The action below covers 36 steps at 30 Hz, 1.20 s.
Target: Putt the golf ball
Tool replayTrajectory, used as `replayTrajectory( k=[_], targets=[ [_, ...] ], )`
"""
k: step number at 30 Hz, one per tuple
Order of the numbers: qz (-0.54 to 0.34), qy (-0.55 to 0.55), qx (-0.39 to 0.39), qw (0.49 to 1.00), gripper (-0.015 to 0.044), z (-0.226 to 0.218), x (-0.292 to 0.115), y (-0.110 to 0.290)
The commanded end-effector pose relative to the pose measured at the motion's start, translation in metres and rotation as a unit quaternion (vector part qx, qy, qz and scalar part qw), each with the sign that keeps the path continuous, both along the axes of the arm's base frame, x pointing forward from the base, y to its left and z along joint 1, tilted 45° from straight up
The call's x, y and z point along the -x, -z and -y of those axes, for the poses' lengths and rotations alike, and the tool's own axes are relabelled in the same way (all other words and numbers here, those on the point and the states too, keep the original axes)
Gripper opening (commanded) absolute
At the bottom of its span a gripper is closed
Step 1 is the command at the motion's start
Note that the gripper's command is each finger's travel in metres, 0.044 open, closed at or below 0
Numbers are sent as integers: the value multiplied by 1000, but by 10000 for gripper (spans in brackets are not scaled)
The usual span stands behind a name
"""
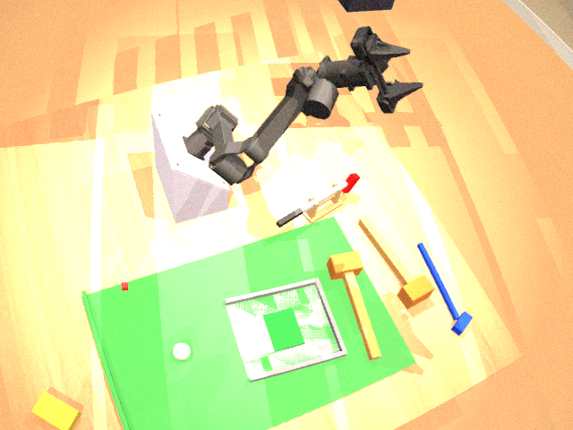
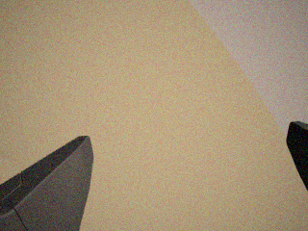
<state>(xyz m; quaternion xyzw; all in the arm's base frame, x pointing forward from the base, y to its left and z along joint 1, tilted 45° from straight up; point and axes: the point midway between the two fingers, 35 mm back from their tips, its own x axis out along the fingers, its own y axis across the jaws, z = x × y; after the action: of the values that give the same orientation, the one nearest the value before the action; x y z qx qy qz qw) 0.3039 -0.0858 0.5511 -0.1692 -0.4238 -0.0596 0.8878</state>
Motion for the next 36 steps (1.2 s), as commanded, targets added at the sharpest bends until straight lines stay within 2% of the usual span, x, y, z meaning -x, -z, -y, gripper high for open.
replayTrajectory(
  k=[1,4,8,12,17,21,27,31,36],
  targets=[
    [4,6,3,1000,426,1,2,-1],
    [55,98,47,993,440,11,37,-21],
    [133,257,116,950,440,19,98,-48],
    [192,403,186,875,440,12,152,-65],
    [259,570,238,742,440,-12,219,-79],
    [305,685,263,607,440,-46,268,-82],
    [368,818,270,351,440,-126,330,-70],
    [399,866,249,171,440,-185,352,-50],
    [423,884,192,-56,440,-256,355,-12]
  ],
)
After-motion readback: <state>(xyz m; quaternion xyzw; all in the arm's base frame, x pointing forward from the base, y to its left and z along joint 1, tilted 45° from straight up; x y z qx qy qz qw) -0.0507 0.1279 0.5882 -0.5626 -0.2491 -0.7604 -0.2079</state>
